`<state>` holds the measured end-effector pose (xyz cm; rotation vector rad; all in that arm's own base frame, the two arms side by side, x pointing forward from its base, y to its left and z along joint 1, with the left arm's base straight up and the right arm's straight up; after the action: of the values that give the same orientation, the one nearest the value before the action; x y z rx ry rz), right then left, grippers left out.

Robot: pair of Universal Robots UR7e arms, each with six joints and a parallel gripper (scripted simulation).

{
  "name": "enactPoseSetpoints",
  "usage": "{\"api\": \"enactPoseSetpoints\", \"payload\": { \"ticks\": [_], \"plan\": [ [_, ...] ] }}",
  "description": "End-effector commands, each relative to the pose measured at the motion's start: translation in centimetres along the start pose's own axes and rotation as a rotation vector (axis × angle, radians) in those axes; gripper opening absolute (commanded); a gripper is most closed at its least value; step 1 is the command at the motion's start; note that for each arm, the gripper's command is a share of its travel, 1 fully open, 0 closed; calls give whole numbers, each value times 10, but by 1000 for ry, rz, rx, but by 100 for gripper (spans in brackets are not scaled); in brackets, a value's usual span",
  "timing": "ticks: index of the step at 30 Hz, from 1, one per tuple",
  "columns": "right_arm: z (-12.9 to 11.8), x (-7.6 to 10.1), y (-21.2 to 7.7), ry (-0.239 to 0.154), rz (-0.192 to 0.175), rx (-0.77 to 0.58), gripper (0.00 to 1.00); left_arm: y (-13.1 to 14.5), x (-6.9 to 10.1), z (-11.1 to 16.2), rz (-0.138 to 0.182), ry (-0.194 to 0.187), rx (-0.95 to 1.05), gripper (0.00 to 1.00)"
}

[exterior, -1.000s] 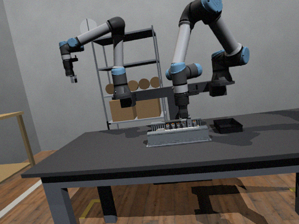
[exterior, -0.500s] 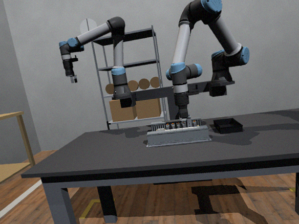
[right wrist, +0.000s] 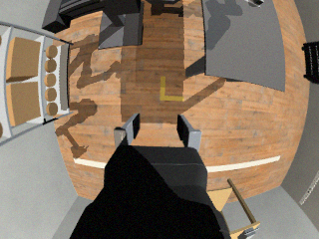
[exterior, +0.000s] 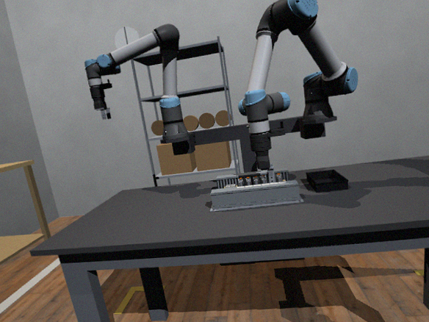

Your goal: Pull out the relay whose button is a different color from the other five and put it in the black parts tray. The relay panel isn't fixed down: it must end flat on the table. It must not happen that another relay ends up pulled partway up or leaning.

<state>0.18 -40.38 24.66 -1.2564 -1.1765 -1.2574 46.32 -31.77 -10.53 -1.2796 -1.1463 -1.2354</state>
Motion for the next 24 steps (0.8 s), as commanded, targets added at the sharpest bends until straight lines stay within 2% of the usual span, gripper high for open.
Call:
{"api": "enactPoseSetpoints", "payload": {
  "ticks": [1,24],
  "plan": [
    [0,0,0,-1,0,0,100,0,1,0,-9,-1,0,0],
    [0,0,0,-1,0,0,100,-3,1,-1,-38,1,0,0]
  ]
}}
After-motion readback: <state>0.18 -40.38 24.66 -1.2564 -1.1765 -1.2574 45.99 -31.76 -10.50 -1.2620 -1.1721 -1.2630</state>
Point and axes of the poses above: on each arm, the point where the finger pads meet when closed, its own x axis back along the fingers, its own y axis across the jaws, z = x × y, the point moved 6 cm from there along x, back along the fingers, and after that the axes turned 4 degrees about -x, right-handed, at the moved point
